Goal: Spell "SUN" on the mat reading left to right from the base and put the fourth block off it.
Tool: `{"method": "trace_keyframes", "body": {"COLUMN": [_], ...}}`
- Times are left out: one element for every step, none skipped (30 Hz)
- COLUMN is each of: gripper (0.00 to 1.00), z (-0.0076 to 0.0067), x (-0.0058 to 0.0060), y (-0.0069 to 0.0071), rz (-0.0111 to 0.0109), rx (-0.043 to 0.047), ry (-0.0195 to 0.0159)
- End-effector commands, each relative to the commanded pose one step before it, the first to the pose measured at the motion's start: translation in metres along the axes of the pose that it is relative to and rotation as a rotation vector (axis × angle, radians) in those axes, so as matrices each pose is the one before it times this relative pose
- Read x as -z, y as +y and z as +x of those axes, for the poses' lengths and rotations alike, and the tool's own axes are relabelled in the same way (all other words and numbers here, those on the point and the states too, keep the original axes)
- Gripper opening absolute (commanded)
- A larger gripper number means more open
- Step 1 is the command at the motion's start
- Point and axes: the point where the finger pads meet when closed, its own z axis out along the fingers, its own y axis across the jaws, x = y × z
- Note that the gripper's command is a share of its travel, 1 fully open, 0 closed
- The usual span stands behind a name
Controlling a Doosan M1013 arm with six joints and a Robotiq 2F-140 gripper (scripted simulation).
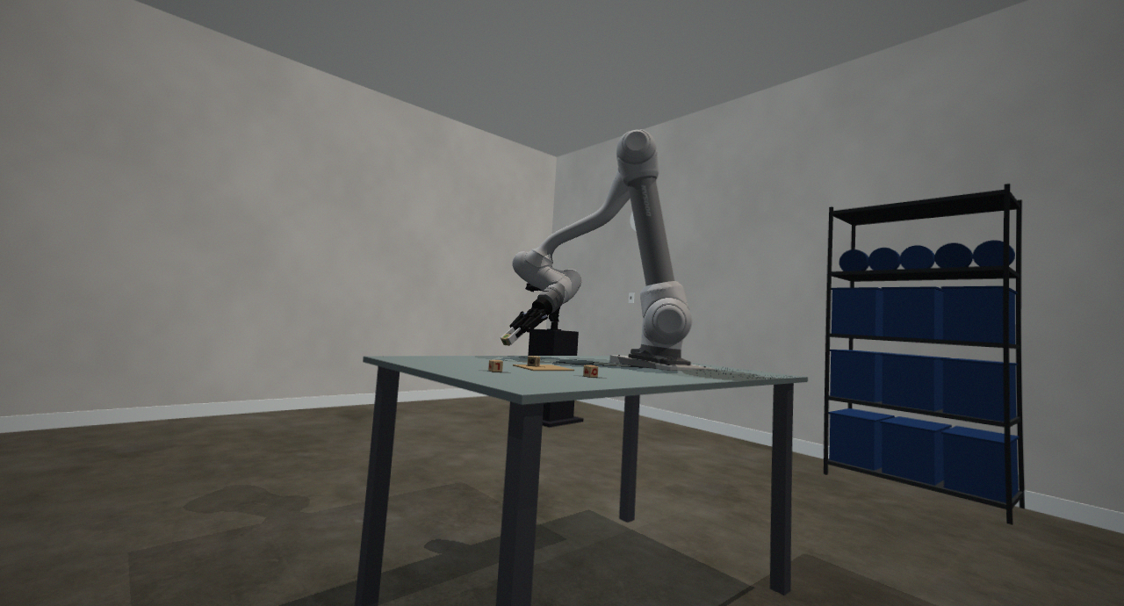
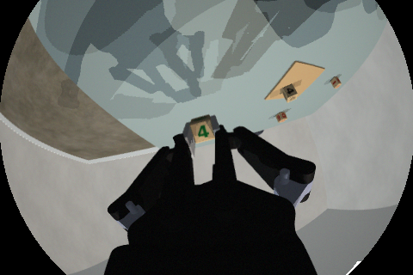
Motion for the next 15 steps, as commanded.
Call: {"method": "trace_keyframes", "body": {"gripper": [0.16, 0.16, 0.16, 0.16, 0.16, 0.16, 0.16, 0.16, 0.16, 0.16, 0.16, 0.16, 0.16, 0.16, 0.16], "z": [0.00474, -0.00005, -0.00002, 0.00000, 0.00000, 0.00000, 0.00002, 0.00010, 0.00026, 0.00048, 0.00073, 0.00101, 0.00130, 0.00156, 0.00184], "x": [0.00006, 0.00016, 0.00006, 0.00001, 0.00000, 0.00000, -0.00001, -0.00006, -0.00016, -0.00030, -0.00045, -0.00062, -0.00080, -0.00099, -0.00115], "y": [0.00044, -0.00027, -0.00011, -0.00002, 0.00000, 0.00000, 0.00000, 0.00000, 0.00000, 0.00001, 0.00001, 0.00001, 0.00002, 0.00001, 0.00002], "rz": [0.01255, 0.00107, 0.00043, 0.00007, 0.00000, 0.00000, -0.00001, -0.00006, -0.00014, -0.00026, -0.00039, -0.00053, -0.00068, -0.00007, -0.00001], "rx": [0.00271, 0.00024, 0.00010, 0.00001, 0.00000, 0.00000, 0.00000, 0.00000, 0.00001, 0.00002, 0.00003, 0.00004, 0.00006, 0.00000, 0.00000], "ry": [-0.08055, -0.00387, -0.00151, -0.00023, 0.00000, 0.00000, 0.00000, 0.00002, 0.00006, 0.00010, 0.00016, 0.00021, 0.00028, 0.00000, 0.00000]}}
